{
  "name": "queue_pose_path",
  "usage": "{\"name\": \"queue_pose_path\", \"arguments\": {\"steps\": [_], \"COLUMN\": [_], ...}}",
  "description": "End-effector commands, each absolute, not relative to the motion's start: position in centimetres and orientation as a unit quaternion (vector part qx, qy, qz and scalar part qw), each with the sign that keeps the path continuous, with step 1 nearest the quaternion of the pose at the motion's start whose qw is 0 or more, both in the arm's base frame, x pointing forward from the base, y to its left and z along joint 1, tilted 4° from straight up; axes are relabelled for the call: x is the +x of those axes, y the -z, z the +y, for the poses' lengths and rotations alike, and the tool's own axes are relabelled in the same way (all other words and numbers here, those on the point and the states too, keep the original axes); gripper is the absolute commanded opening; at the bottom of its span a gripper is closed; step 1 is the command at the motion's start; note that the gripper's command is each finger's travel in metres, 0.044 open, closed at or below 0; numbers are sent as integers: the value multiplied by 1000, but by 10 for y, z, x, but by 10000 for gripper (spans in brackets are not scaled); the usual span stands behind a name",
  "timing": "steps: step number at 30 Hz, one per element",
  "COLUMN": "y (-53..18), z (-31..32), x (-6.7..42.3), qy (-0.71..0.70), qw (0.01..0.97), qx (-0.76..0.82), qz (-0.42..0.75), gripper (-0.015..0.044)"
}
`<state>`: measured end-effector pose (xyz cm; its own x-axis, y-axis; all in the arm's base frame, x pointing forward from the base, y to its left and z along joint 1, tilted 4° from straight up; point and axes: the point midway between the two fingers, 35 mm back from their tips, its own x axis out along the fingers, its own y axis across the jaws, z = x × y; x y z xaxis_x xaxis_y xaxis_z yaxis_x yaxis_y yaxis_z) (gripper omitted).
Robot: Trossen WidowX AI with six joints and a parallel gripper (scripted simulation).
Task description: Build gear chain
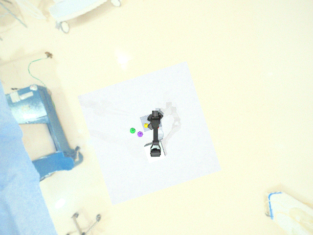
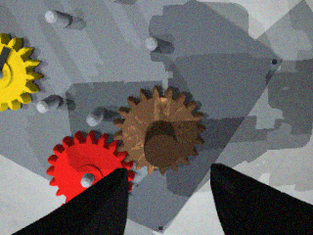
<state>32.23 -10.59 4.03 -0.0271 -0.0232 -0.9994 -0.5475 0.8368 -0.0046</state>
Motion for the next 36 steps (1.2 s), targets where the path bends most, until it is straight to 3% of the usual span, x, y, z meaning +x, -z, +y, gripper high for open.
{"name": "queue_pose_path", "arguments": {"steps": [1, 9, 27, 36], "y": [-36, -38, -37, -36], "z": [-79, 8, 102, 107], "x": [319, 302, 231, 227], "qy": [-158, 26, 296, 308], "qw": [673, 693, 628, 622], "qx": [-162, 21, 283, 294], "qz": [704, 721, 662, 657], "gripper": [245, 440, 440, 440]}}
